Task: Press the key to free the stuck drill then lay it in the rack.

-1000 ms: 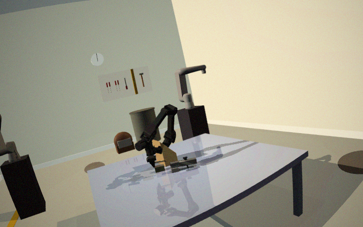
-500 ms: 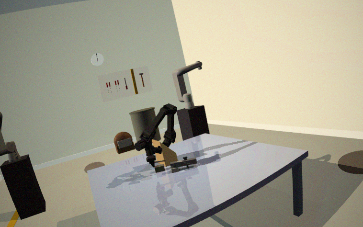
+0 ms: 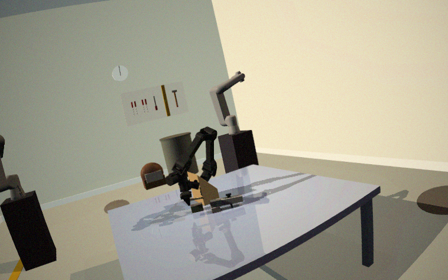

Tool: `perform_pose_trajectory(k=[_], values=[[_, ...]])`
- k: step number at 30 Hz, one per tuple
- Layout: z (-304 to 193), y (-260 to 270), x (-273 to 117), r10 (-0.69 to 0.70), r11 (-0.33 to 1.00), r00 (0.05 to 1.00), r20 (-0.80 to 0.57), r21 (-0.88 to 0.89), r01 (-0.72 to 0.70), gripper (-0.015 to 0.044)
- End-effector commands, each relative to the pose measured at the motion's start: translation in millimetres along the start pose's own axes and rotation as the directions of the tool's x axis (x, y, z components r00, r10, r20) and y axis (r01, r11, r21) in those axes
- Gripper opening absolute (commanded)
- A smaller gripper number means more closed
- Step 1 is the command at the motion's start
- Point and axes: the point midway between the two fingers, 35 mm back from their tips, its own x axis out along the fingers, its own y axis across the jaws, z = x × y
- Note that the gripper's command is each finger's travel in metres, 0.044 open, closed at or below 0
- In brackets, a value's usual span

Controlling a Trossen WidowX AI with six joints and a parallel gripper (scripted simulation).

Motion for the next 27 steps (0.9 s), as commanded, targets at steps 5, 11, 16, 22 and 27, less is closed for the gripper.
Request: perform_pose_trajectory(k=[5, 11, 16, 22, 27], values=[[-4.1, 13.6, 0.5, -0.001, 1.000, 1.000, -0.004, -0.003, 0.001, 0.0000], [-6.8, 22.7, 0.8, 0.000, 1.000, 1.000, -0.004, -0.003, 0.000, 0.0000], [-9.3, 30.1, 0.9, 0.000, 1.000, 1.000, -0.005, -0.002, 0.000, 0.0000], [-12.7, 38.9, 0.4, 0.000, 1.000, 1.000, -0.005, -0.002, 0.000, 0.0000], [-11.7, 36.4, 9.0, 0.000, 1.000, 1.000, -0.005, -0.002, 0.000, 0.0000]])
